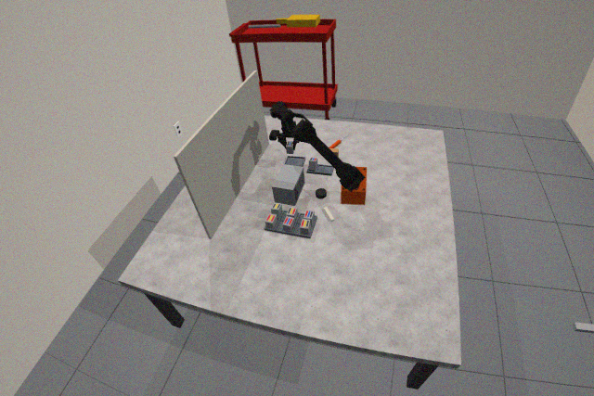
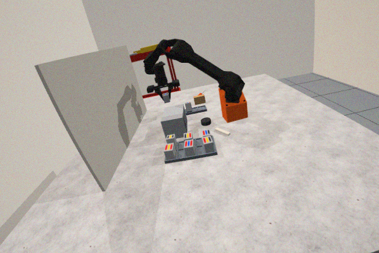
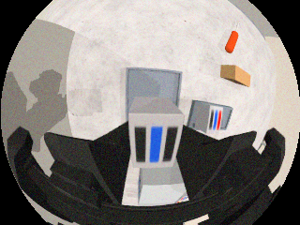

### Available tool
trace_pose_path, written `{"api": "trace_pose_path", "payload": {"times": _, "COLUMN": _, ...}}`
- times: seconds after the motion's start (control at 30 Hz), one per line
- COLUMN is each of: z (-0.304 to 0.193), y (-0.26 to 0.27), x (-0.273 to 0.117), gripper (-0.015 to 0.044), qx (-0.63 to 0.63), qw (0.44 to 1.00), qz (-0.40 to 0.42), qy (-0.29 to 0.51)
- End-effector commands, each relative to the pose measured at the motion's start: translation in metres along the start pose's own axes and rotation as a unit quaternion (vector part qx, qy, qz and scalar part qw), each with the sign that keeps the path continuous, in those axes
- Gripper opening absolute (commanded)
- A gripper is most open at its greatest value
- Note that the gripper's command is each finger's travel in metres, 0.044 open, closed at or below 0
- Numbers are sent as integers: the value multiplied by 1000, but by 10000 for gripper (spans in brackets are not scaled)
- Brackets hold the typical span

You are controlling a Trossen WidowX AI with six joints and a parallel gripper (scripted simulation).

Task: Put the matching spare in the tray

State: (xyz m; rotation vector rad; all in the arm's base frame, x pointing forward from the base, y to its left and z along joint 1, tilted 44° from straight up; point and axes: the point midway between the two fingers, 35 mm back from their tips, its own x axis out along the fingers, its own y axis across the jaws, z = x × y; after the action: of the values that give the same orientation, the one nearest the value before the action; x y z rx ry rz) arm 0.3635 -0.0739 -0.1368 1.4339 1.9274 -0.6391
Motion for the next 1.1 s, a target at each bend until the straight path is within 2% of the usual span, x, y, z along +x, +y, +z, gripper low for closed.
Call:
{"api": "trace_pose_path", "payload": {"times": 0.0, "z": 0, "y": -1, "x": 4, "gripper": 0, "qx": 3, "qw": 1000, "qz": 0, "qy": 3}}
{"api": "trace_pose_path", "payload": {"times": 1.07, "z": -2, "y": -2, "x": 33, "gripper": 0, "qx": 3, "qw": 1000, "qz": 0, "qy": 4}}
